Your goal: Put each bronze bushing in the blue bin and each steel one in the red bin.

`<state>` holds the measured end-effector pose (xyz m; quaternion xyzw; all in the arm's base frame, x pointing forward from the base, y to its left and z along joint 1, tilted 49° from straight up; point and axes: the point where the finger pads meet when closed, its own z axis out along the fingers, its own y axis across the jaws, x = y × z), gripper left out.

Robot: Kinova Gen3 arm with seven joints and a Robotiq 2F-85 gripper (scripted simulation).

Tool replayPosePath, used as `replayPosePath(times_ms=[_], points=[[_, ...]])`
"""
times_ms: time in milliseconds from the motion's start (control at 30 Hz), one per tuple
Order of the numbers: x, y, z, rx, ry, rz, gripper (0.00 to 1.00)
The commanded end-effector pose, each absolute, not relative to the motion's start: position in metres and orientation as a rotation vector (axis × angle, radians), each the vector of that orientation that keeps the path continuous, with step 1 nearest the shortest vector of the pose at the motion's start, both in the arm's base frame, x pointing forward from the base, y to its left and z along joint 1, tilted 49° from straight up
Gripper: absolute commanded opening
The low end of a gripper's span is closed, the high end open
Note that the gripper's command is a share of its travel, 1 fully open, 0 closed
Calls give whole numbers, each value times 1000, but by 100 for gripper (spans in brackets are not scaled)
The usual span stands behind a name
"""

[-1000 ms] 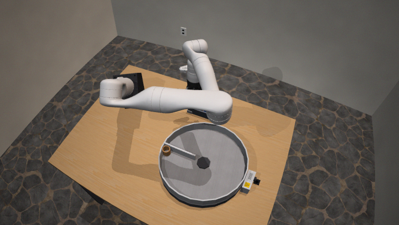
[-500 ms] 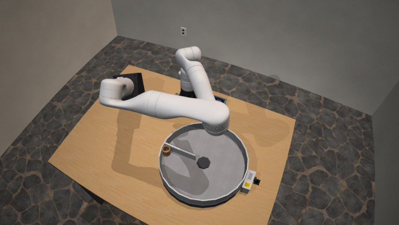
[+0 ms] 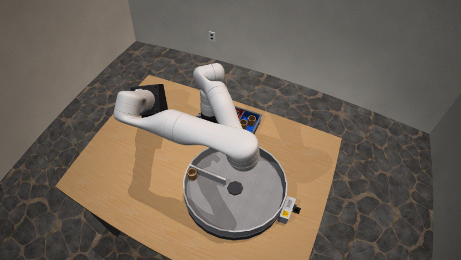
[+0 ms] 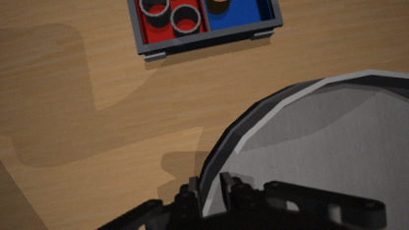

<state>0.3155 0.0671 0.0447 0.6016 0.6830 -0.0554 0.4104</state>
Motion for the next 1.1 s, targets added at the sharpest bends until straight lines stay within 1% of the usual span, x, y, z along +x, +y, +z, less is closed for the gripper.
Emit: replayPosePath(times_ms=[0, 67, 300, 400, 567, 800, 1067], points=[[315, 59, 52, 1559, 1679, -109, 18], [315, 59, 52, 1559, 1679, -109, 18], [314, 25, 76, 1813, 1398, 62, 18], [314, 25, 76, 1813, 1398, 62, 18], [313, -1, 95, 1984, 1157, 194, 18], [312, -8, 101, 2028, 1085, 232, 18], [311, -42, 125, 2200, 743, 399, 18]])
